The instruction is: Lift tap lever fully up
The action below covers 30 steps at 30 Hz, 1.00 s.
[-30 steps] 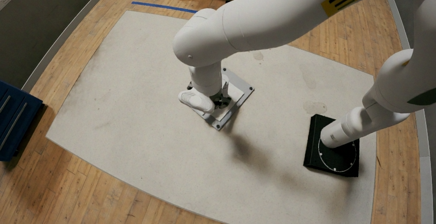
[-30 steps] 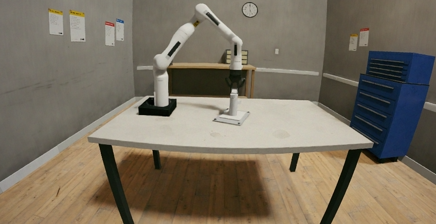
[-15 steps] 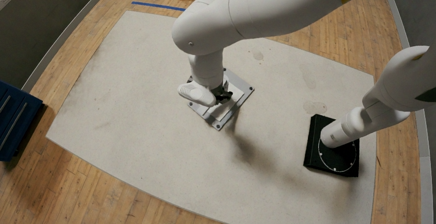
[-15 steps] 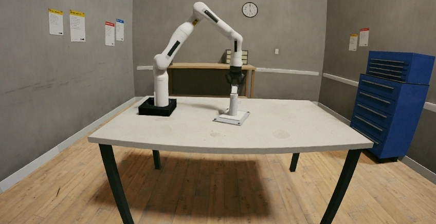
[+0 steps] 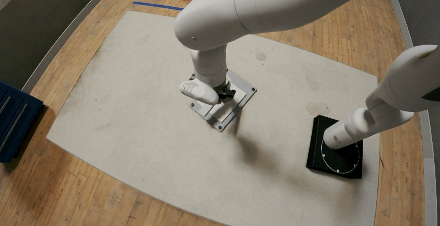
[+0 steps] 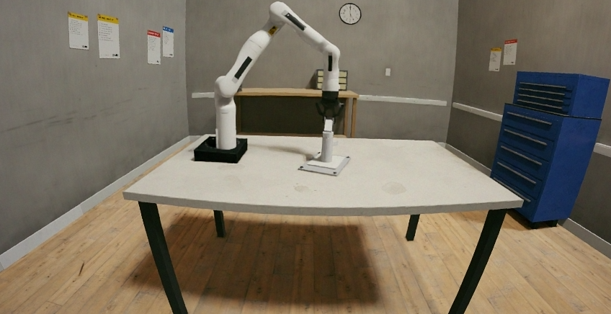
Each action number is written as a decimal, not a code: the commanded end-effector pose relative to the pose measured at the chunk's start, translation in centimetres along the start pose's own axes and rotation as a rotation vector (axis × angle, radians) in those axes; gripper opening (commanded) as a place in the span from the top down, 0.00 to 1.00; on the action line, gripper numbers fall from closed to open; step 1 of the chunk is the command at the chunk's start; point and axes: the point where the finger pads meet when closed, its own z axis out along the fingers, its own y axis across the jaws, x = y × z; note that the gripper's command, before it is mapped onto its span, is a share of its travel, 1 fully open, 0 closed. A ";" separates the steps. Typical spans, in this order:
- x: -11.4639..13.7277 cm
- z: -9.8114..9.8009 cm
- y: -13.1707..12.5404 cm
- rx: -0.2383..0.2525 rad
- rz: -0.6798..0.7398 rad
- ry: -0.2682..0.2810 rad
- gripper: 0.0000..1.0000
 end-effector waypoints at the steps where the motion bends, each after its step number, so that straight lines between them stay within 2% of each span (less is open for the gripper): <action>1: -0.1 -0.3 0.0 -0.003 0.002 0.001 0.90; 30: -0.3 -0.5 0.0 -0.003 0.002 0.001 0.90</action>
